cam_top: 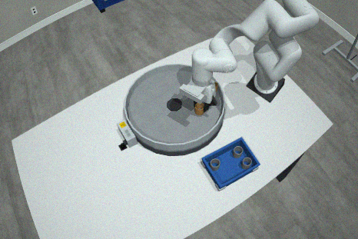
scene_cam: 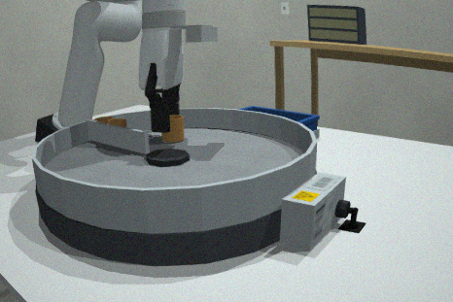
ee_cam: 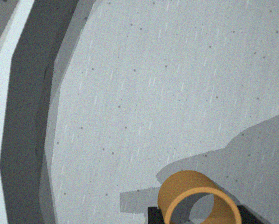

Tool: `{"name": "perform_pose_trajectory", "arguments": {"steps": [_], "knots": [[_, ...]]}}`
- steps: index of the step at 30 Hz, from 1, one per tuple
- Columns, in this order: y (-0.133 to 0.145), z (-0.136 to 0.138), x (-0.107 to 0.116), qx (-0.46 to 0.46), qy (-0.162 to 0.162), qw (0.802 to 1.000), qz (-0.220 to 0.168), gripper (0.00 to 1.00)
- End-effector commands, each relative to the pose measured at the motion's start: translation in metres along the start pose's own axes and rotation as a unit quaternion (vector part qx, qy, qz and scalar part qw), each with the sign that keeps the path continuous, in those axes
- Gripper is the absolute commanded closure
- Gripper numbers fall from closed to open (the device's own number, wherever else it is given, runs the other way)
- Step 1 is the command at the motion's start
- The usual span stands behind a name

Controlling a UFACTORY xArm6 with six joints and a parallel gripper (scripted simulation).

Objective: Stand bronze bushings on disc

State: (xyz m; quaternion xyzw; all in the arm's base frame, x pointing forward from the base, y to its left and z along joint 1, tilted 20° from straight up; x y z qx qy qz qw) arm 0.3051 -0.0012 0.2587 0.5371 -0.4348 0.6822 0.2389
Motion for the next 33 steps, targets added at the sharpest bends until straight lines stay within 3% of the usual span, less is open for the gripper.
{"name": "perform_pose_trajectory", "arguments": {"steps": [1, 15, 16, 33], "knots": [[-0.0009, 0.0005, 0.0005, 0.000, 0.001, 1.000, 0.001, 1.00], [-0.0009, 0.0005, 0.0005, 0.000, 0.001, 1.000, 0.001, 1.00], [-0.0009, 0.0005, 0.0005, 0.000, 0.001, 1.000, 0.001, 0.51], [-0.0009, 0.0005, 0.0005, 0.000, 0.001, 1.000, 0.001, 0.51]]}}
Point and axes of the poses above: the point where the finger pads meet when closed, its own x axis back along the fingers, its own z axis across the jaws, y = z × x, the point moved 9 cm from there along x, back along the fingers
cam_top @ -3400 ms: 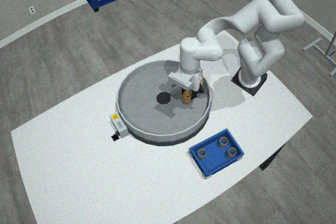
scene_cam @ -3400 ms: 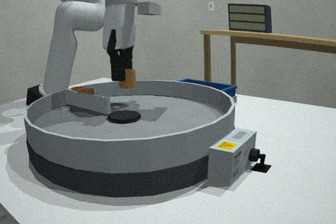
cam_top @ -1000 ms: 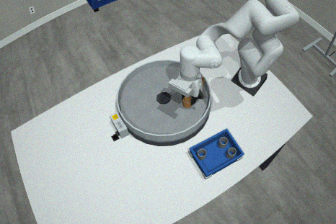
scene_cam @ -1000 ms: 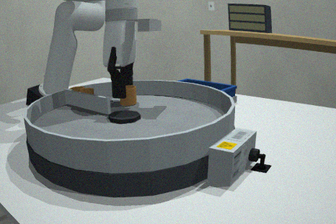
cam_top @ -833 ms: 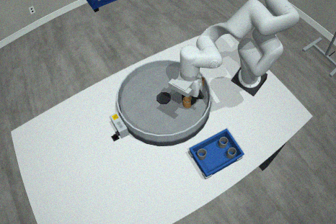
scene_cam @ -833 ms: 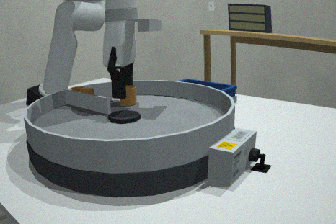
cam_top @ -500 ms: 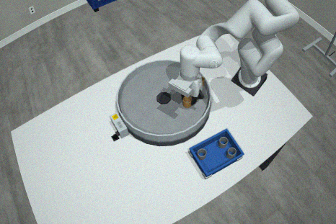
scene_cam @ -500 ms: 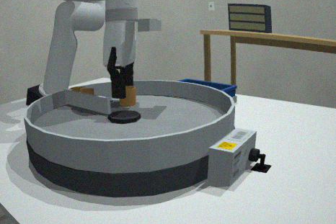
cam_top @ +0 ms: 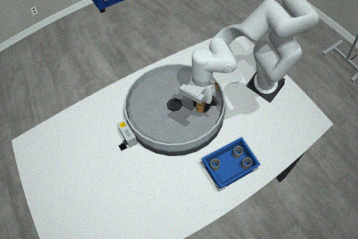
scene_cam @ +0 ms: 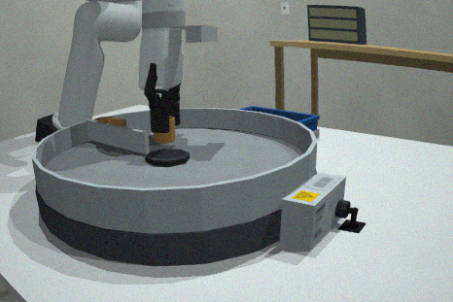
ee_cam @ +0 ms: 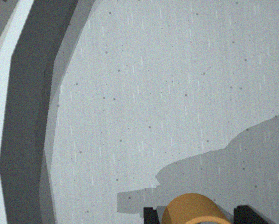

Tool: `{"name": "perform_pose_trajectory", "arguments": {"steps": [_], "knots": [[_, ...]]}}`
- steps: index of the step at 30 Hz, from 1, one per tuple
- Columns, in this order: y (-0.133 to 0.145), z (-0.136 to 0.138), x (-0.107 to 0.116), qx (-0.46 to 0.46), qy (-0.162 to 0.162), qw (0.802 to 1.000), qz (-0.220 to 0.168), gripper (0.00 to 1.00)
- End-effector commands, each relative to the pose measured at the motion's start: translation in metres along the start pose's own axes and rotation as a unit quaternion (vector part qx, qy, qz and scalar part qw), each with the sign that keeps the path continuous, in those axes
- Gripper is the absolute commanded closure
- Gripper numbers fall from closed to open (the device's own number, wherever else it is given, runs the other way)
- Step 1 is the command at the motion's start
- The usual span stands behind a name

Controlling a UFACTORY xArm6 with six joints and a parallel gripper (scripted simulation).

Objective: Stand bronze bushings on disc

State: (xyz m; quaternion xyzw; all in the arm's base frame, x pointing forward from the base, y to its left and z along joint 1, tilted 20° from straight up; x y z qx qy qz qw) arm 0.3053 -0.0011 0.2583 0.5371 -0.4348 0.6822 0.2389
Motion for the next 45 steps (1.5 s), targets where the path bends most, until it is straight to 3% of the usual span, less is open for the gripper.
{"name": "perform_pose_trajectory", "arguments": {"steps": [1, 18, 28, 45], "knots": [[-0.001, 0.000, 0.001, 0.000, 0.001, 1.000, 0.001, 0.51], [-0.001, 0.000, 0.001, 0.000, 0.001, 1.000, 0.001, 0.51], [-0.001, 0.000, 0.037, 0.000, 0.001, 1.000, 0.001, 0.51], [-0.001, 0.000, 0.047, 0.000, 0.001, 1.000, 0.001, 0.51]]}}
Point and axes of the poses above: the point where the finger pads meet when closed, its own x axis back along the fingers, its own z axis across the jaws, y = z × x, the point moved 9 cm from there along x, back along the fingers
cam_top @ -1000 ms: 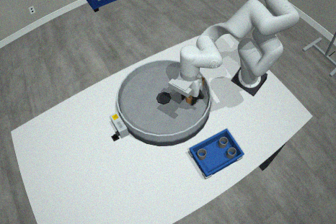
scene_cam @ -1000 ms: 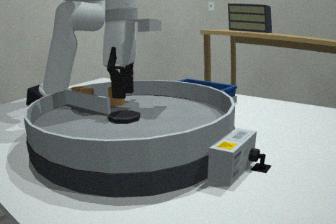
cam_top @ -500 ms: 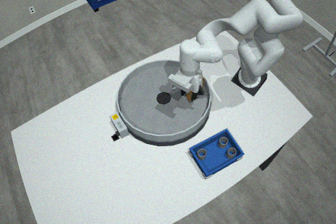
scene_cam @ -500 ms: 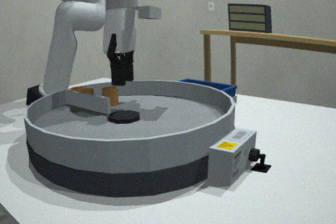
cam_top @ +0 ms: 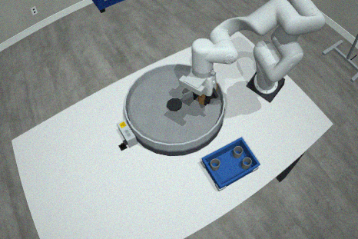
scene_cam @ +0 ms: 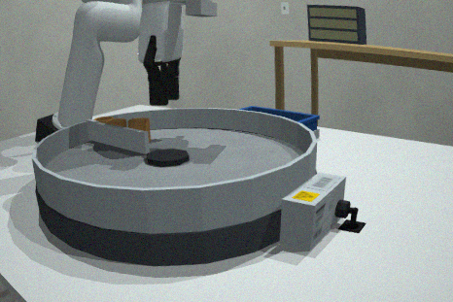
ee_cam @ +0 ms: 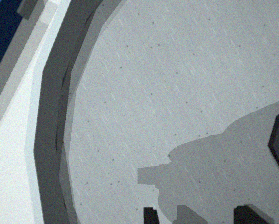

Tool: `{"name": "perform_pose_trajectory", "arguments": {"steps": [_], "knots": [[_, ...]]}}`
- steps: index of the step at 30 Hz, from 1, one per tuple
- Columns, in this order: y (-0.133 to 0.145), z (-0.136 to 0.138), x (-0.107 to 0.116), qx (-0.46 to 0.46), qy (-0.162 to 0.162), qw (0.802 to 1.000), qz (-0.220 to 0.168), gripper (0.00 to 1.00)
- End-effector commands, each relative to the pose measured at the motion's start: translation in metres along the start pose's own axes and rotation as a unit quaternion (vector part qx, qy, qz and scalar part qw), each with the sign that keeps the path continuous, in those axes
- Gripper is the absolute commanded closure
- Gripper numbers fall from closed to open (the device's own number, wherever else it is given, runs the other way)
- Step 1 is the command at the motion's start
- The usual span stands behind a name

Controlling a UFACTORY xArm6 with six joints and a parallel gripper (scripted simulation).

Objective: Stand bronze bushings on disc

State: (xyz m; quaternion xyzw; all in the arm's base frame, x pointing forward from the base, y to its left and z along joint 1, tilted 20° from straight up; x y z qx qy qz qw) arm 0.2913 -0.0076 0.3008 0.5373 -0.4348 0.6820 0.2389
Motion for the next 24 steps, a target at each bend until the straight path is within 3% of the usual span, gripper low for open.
{"name": "perform_pose_trajectory", "arguments": {"steps": [1, 2, 3, 7, 14, 24], "knots": [[-0.001, 0.000, 0.001, 0.000, 0.001, 1.000, 0.002, 0.51], [-0.001, 0.000, 0.001, 0.000, 0.001, 1.000, 0.002, 0.51], [-0.001, 0.000, 0.002, 0.000, 0.001, 1.000, 0.002, 0.00], [-0.001, 0.000, 0.019, 0.000, 0.001, 1.000, 0.002, 0.00], [-0.001, 0.000, 0.086, 0.000, 0.001, 1.000, 0.002, 0.00], [-0.001, 0.000, 0.092, 0.000, 0.001, 1.000, 0.002, 0.00]]}}
Point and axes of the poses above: the point where the finger pads meet when closed, its own x axis back along the fingers, its own z axis across the jaws, y = z × x, the point moved 9 cm from there along x, back along the fingers
